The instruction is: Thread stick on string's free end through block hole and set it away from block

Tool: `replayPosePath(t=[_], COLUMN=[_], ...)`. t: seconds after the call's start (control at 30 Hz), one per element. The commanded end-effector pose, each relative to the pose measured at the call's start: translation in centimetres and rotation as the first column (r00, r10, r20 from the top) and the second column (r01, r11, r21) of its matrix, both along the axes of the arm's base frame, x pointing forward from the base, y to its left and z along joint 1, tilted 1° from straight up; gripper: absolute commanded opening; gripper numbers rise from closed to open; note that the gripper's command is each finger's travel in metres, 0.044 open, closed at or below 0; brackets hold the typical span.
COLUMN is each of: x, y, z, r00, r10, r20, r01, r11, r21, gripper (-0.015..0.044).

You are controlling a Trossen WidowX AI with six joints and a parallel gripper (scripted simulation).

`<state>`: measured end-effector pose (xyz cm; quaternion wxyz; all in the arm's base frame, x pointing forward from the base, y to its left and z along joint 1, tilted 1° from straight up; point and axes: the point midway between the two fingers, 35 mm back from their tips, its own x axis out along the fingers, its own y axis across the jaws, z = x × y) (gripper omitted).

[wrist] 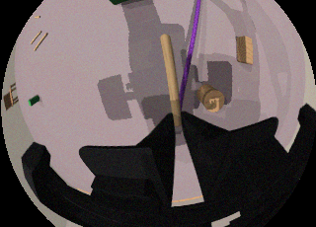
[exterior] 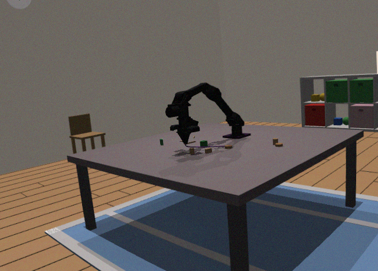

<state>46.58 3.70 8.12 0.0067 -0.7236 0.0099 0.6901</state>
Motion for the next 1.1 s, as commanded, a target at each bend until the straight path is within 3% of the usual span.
replayPosePath(t=[0.0,1.07], x=[0.0,-1.6], y=[-0.6,-3.3], z=[-0.2,-2.9], r00=[1.0,1.0], r10=[0.002,0.002], r20=[0.008,0.004], r01=[-0.002,-0.002], r11=[1.0,1.0], r21=[-0.006,-0.008], gripper=[0.0,0.0])
